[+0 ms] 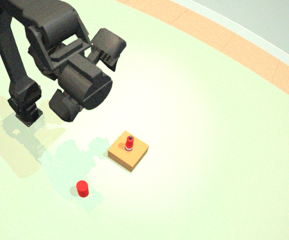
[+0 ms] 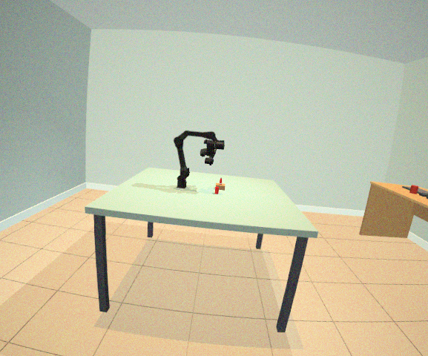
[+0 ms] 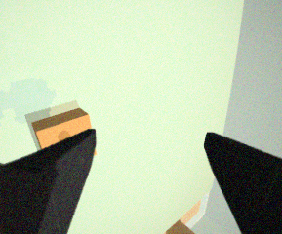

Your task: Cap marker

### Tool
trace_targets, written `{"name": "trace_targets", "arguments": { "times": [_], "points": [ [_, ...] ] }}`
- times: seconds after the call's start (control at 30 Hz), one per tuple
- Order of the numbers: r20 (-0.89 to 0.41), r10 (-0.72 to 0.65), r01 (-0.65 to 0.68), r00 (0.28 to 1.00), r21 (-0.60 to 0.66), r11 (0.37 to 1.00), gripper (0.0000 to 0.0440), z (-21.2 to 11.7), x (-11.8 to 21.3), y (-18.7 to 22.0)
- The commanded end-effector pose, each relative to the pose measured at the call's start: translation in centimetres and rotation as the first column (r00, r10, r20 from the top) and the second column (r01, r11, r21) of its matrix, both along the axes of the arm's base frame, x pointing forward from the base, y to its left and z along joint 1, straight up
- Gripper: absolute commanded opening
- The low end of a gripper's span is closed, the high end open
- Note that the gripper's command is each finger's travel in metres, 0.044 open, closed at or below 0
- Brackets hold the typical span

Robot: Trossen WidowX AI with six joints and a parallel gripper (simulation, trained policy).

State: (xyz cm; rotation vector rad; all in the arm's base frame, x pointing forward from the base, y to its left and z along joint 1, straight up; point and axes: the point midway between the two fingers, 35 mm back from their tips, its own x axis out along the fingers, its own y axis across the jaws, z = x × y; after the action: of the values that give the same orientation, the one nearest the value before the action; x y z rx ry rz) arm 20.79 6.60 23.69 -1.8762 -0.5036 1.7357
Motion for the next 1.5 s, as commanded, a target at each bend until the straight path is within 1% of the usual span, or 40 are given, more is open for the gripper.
{"name": "trace_targets", "arguments": {
  "times": [0.0, 0.77, 1.47],
  "points": [
    [-0.022, -0.018, 0.018, 1.000, -0.019, 1.000, 0.0322, -0.4, 0.5, -0.8],
    [-0.124, -0.162, 0.142, 0.979, -0.153, 0.978, 0.0321, -2.8, 3.4, -6.4],
    [-0.217, -0.251, 0.185, 0.943, -0.285, 0.941, 0.0318, -5.7, 5.2, -11.5]
  ]
}}
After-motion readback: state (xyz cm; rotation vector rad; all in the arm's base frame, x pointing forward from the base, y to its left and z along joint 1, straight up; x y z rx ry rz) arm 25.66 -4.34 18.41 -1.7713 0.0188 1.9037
